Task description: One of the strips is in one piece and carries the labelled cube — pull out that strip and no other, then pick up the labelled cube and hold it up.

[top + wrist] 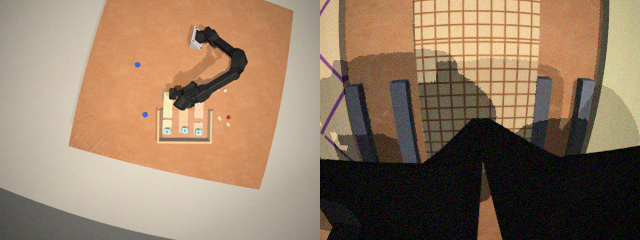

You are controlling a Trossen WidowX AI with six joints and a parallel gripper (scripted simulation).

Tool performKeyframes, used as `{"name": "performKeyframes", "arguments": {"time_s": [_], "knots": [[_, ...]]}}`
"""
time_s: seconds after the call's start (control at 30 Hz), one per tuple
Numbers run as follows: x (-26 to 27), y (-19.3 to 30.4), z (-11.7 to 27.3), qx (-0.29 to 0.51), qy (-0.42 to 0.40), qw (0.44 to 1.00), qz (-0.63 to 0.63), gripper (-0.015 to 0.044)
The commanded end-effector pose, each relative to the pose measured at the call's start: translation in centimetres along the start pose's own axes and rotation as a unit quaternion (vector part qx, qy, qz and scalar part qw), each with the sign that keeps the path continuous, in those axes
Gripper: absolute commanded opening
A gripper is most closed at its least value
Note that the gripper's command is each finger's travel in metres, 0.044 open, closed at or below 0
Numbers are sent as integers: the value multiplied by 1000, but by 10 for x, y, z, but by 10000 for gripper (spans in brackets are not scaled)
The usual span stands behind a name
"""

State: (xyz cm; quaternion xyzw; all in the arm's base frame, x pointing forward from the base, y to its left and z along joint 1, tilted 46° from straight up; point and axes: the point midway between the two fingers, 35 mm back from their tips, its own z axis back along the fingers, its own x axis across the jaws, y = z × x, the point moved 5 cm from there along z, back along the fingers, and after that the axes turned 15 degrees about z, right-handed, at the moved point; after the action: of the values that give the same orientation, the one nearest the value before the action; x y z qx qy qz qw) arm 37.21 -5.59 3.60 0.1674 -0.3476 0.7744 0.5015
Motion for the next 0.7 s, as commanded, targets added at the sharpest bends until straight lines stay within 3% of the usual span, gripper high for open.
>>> {"name": "performKeyframes", "arguments": {"time_s": [0.0, 0.67], "knots": [[4, 10, -6, 8, -5, 1000, 0, 0], [11, 40, -7, 9, -5, 1000, -1, 0]]}}
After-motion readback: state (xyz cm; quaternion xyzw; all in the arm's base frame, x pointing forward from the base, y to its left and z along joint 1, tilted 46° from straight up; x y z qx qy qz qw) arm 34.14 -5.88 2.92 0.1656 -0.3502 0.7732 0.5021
